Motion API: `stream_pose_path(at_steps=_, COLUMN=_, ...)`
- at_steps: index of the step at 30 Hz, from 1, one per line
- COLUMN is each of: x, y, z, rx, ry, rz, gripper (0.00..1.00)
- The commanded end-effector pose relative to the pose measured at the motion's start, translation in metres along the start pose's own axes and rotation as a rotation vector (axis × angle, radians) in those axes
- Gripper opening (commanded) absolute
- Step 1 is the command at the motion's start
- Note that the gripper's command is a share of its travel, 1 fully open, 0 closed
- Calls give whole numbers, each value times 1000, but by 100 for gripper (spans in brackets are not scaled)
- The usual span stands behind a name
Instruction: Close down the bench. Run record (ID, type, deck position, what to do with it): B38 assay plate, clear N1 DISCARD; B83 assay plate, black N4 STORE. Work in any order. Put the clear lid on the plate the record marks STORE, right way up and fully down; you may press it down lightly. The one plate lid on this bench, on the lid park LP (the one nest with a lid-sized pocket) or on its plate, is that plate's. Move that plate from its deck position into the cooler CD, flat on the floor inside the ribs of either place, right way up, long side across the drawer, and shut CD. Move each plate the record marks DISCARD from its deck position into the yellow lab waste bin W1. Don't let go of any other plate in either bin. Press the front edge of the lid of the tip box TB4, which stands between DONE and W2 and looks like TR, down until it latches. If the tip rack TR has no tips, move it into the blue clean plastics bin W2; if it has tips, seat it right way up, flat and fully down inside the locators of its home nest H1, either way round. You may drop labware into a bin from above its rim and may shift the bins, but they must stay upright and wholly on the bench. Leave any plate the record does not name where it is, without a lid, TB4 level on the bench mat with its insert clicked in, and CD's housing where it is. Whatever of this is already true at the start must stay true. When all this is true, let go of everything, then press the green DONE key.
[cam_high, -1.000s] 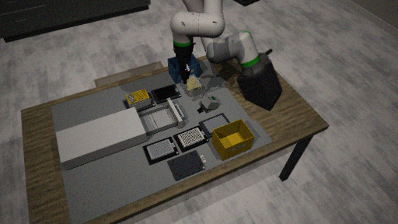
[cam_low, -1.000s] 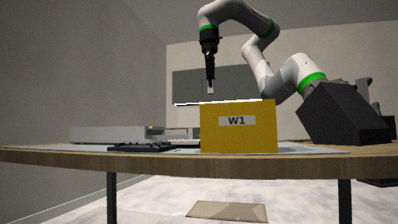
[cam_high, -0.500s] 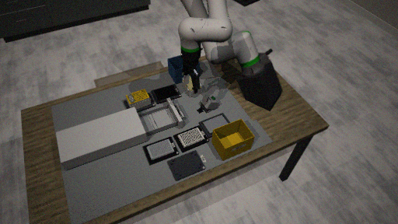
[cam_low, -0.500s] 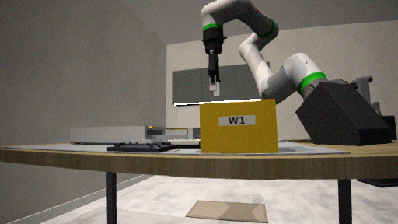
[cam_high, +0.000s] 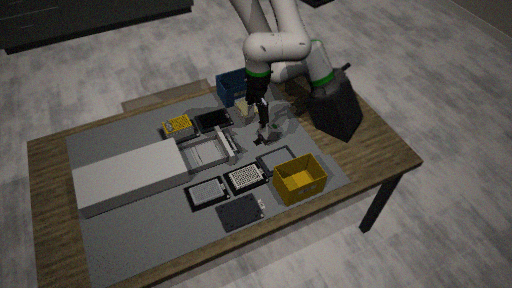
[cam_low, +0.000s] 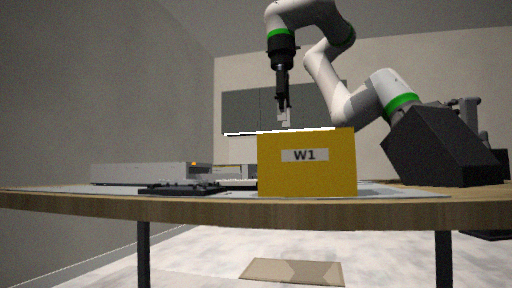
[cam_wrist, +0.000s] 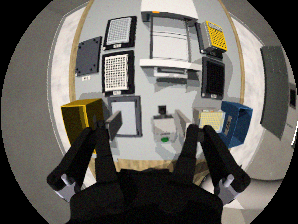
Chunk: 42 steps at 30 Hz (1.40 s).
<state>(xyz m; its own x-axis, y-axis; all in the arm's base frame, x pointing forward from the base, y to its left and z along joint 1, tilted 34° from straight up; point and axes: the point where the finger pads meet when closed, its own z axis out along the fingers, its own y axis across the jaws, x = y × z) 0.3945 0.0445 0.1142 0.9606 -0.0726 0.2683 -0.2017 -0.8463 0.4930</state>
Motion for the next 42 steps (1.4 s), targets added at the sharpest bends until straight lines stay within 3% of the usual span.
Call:
stream_pose_path(at_steps=1, x=-2, y=-3, z=1, rx=0, ry=1, rz=0, gripper=66)
stream_pose_path(at_steps=33, x=-66, y=-93, z=50, rx=0, ry=1, rz=0, gripper=66)
stream_pose_path(at_steps=42, x=-66, y=-93, z=50, rx=0, ry=1, rz=0, gripper=66)
